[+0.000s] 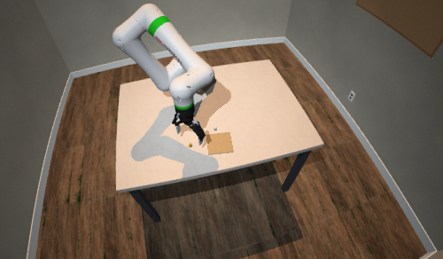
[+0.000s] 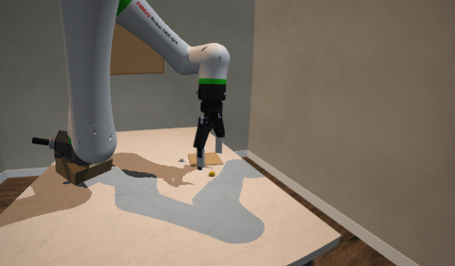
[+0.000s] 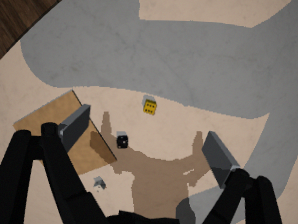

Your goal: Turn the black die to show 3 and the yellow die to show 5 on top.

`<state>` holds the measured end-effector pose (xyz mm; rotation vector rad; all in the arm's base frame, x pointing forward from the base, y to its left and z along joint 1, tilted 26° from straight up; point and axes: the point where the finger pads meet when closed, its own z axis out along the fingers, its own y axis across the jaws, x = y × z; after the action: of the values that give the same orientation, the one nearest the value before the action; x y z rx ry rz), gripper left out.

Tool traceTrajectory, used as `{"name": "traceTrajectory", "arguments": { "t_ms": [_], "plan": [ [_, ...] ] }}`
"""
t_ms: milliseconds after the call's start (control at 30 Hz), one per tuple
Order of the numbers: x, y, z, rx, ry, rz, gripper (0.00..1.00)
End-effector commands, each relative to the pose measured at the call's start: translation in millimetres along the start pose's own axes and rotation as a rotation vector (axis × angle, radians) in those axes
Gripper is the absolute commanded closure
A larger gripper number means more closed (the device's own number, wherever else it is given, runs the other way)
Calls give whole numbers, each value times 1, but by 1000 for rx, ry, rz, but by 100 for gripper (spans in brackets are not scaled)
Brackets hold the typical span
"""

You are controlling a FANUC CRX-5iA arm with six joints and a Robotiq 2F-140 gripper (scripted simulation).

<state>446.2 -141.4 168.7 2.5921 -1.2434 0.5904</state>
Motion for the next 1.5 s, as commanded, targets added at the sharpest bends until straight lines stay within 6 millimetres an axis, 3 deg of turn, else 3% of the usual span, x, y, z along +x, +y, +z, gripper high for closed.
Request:
{"name": "traceTrajectory", "arguments": {
  "t_ms": [0,1467],
  "plan": [
    [1,-1,13,1,1,0,0],
    [0,-2,17,1,1,0,0]
  ]
}}
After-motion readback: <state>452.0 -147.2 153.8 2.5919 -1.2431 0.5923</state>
